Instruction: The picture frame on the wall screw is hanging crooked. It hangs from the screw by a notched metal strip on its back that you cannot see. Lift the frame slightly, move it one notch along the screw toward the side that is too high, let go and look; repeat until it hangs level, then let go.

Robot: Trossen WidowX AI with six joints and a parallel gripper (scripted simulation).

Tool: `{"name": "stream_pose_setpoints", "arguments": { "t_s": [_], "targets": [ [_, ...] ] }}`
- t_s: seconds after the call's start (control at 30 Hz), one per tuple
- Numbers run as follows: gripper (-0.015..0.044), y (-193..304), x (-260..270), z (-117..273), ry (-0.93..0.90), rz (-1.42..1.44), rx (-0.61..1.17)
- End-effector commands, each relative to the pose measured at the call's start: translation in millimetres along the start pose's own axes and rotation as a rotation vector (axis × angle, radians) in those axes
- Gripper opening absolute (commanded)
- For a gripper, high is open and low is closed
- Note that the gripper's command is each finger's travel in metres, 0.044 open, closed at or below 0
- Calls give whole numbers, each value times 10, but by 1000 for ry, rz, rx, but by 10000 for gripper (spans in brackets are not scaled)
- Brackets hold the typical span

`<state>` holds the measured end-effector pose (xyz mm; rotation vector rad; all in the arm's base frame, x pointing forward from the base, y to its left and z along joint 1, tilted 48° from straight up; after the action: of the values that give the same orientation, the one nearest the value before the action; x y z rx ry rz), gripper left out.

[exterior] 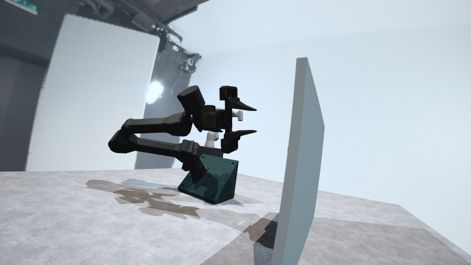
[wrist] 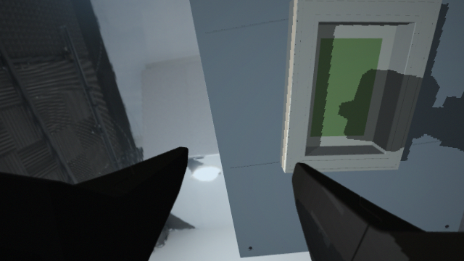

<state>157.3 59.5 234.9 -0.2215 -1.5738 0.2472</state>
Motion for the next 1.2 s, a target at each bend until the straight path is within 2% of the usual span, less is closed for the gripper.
{"name": "stream_pose_setpoints", "arguments": {
  "t_s": [0.0, 0.97, 1.17],
  "targets": [
    [260, -2, 1, 1, 1, -3, -3],
    [260, -2, 1, 1, 1, -3, -3],
    [260, -173, -270, -28, -2, 84, -2]
  ]
}}
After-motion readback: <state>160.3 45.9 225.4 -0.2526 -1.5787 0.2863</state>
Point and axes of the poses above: the point midway between the two fingers, 35 mm back from their tips, its own z axis back along the fingers, its own x axis across the jaws, y = z × x, the point moved 9 cm from there along z, back along the fingers, and after that the axes turned 14 degrees about -z, right-handed, at the moved point
